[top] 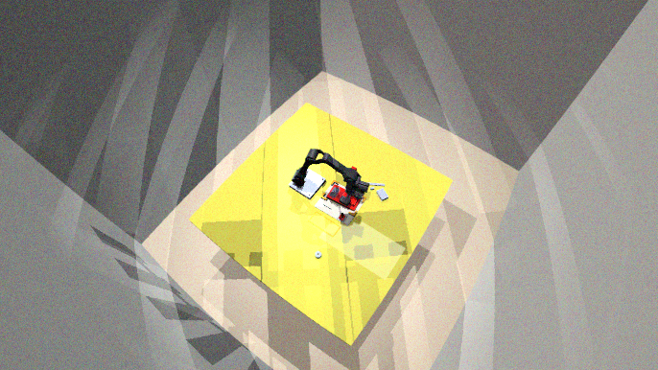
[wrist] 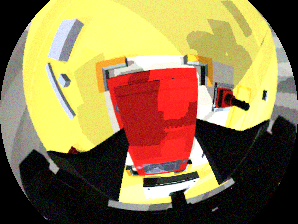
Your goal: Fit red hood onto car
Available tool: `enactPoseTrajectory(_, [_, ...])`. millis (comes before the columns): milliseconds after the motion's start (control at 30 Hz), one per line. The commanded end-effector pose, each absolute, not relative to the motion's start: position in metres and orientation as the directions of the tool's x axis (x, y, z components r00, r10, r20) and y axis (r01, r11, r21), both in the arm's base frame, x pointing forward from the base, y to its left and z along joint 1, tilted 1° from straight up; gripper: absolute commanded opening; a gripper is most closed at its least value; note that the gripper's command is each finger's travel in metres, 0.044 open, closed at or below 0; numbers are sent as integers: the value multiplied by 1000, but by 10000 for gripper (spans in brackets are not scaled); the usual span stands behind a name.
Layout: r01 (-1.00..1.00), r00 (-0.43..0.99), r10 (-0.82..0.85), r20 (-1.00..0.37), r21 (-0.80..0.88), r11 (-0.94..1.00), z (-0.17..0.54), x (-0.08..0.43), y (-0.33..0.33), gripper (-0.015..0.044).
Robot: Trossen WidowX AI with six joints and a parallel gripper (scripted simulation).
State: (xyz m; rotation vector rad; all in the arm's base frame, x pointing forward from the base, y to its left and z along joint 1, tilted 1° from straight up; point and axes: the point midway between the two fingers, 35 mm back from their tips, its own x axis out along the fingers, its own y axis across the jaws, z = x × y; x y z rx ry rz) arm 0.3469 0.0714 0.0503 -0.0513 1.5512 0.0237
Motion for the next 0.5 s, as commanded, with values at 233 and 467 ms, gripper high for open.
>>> enactPoseTrajectory(233, [-48, 20, -17, -1000, -18, 999, 59, 348, 72, 440])
enactPoseTrajectory(467, [-48, 23, -14, -1000, -15, 999, 115, 346, 72, 440])
